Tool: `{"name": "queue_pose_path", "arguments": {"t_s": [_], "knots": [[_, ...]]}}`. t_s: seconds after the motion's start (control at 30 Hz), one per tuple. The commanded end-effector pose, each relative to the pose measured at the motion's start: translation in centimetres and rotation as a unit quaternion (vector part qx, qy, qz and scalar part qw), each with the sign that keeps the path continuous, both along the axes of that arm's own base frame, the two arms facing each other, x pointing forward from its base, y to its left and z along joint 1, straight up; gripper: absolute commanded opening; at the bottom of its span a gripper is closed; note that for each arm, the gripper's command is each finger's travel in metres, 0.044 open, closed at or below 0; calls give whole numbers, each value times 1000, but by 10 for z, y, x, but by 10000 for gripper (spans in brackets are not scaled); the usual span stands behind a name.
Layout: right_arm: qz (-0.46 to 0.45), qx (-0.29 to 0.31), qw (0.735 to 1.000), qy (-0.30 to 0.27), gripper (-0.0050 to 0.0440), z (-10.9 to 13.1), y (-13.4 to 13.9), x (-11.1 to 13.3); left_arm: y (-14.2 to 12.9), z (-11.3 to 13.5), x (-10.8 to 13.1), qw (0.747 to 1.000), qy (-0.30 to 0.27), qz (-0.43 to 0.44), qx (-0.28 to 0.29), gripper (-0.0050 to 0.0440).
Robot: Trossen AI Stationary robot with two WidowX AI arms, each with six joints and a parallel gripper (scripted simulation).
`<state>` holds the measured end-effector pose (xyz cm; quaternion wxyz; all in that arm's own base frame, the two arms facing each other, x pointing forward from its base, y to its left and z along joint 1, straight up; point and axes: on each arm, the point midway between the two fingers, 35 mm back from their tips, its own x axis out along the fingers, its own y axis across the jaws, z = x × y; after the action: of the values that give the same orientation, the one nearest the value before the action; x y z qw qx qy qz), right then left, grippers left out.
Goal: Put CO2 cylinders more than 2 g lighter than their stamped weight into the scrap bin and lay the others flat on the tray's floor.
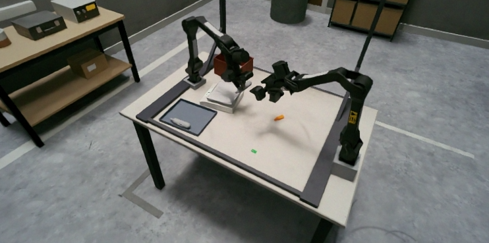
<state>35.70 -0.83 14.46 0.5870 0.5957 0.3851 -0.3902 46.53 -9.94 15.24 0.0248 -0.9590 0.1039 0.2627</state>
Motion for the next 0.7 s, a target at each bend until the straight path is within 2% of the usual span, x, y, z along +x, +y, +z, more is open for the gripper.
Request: {"name": "queue_pose_path", "arguments": {"t_s": [0.0, 0.37, 0.57, 0.67], "knots": [[0, 0, 1000, -22, -50, 15, 1, 8, 0, 12, 2, 1000, -14, -1, -2, 440], [-1, 1, 1000, -27, -50, 22, 1, 9, 0, 12, 2, 1000, -14, -1, -2, 440], [32, -11, 999, -27, -50, 22, 0, 9, 0, 12, 2, 1000, -14, -1, -2, 440], [90, -32, 995, -23, -50, 20, 0, 9, 0, 12, 2, 1000, -14, -1, -2, 440]]}}
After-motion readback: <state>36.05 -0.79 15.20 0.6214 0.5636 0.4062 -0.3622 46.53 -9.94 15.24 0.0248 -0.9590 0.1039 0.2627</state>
